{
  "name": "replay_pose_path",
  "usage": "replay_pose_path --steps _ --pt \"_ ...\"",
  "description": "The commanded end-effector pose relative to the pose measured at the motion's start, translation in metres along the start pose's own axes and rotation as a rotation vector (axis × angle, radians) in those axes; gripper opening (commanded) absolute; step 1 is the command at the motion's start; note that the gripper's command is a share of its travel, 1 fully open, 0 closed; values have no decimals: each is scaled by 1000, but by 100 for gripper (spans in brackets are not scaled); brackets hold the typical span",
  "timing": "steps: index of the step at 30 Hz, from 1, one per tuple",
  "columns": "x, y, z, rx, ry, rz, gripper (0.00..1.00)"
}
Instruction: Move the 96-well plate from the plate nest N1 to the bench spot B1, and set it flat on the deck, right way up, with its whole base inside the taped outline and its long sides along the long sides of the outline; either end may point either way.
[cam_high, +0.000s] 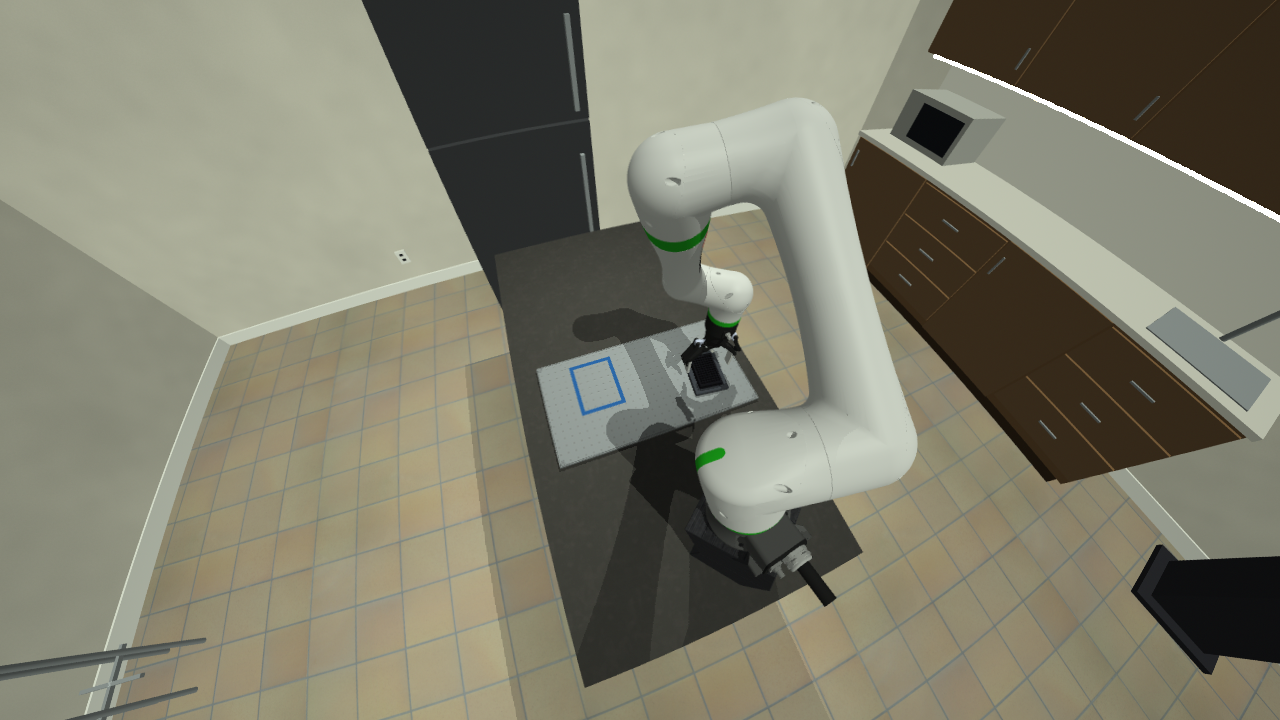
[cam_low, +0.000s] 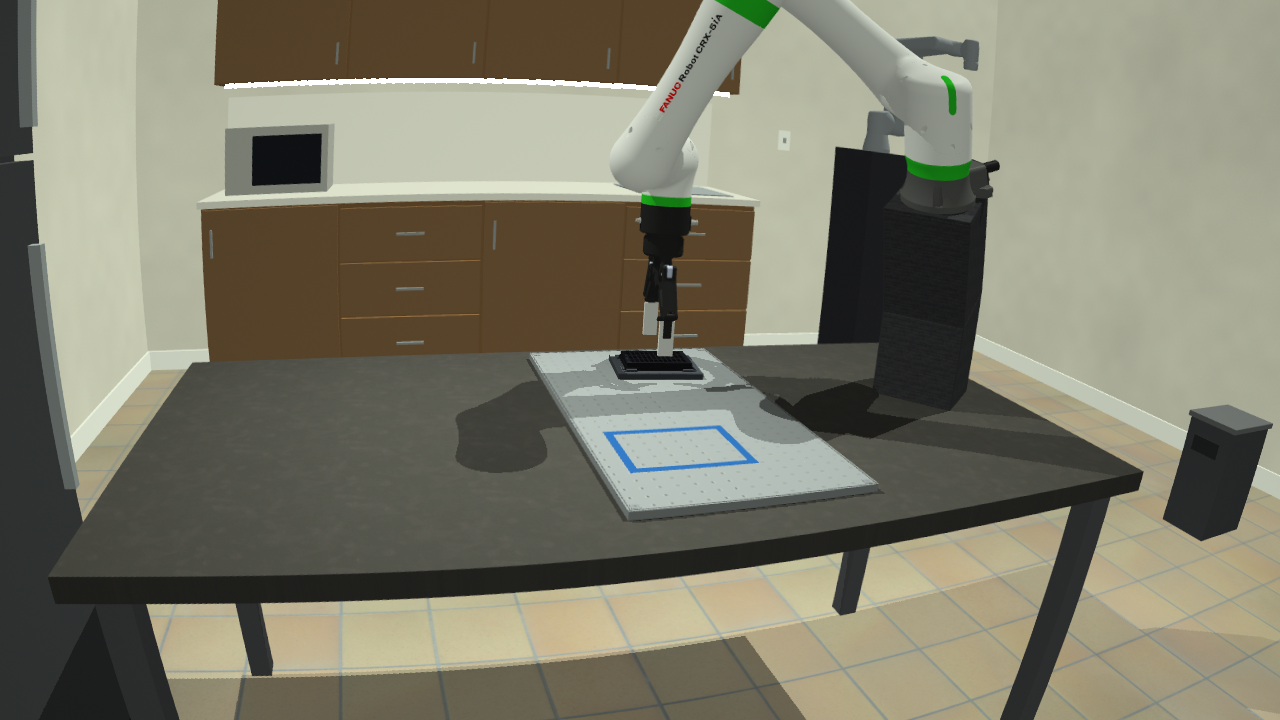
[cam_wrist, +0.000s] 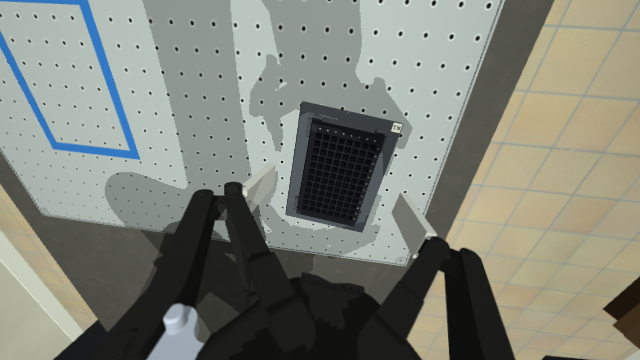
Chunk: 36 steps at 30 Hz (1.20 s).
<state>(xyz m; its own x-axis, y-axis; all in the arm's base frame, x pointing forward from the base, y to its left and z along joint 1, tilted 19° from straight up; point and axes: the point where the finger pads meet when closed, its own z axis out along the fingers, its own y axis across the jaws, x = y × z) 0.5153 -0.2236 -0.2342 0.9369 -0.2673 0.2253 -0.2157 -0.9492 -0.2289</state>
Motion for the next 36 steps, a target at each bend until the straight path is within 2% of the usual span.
replay_pose_path --steps 1,9,22,23,36 --pt "0 0 4 0 0 0 100" --pt "0 0 18 0 0 0 100" --pt "0 0 21 0 0 0 100" --pt "0 0 21 0 0 0 0" --pt "0 0 21 0 0 0 0"
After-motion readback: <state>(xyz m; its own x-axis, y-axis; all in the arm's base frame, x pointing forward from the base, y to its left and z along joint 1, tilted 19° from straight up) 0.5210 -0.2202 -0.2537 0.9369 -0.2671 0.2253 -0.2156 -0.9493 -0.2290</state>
